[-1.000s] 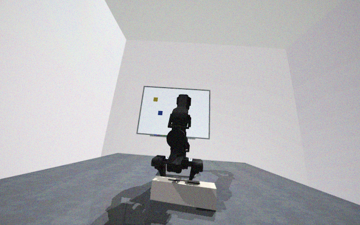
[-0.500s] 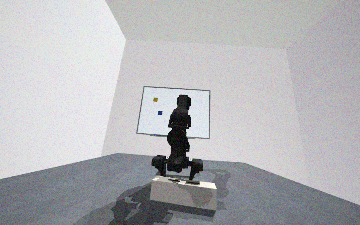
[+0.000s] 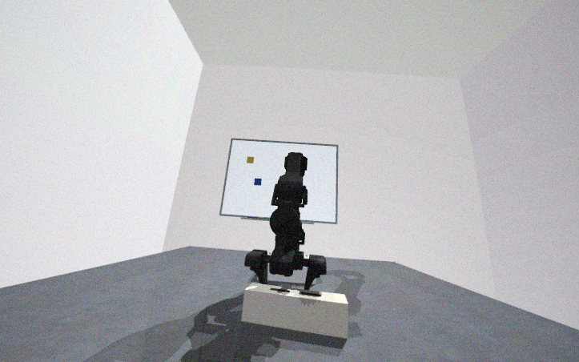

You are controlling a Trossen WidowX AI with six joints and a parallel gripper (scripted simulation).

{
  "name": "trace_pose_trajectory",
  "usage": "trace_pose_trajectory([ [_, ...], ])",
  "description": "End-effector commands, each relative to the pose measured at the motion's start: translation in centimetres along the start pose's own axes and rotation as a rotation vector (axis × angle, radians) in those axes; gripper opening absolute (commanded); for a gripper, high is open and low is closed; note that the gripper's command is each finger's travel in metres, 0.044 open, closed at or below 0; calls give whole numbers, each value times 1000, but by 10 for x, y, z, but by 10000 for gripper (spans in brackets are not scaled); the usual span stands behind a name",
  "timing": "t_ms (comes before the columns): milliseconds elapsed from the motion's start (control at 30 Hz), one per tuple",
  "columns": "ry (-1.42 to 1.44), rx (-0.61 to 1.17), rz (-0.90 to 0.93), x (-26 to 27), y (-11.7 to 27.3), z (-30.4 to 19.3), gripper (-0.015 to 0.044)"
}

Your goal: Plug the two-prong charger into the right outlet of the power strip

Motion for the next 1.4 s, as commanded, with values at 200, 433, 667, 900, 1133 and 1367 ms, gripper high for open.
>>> trace_pose_trajectory([
  [200,-3,-4,-2,0,0,-10,440],
  [433,-3,-4,-2,0,0,-18,440],
  [667,-3,-3,-2,0,-1,-26,440],
  [900,-3,-3,-2,0,-2,-34,440],
  [1133,-3,-3,-2,0,-3,-42,440],
  [1367,-3,-3,-2,0,-4,-50,440],
])
Point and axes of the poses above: the point midway between the two fingers, 35 mm back from their tips, its own y axis back along the fingers, its own x axis across the jaws, z = x × y, the point moved 6 cm from there along y, back along the fingers
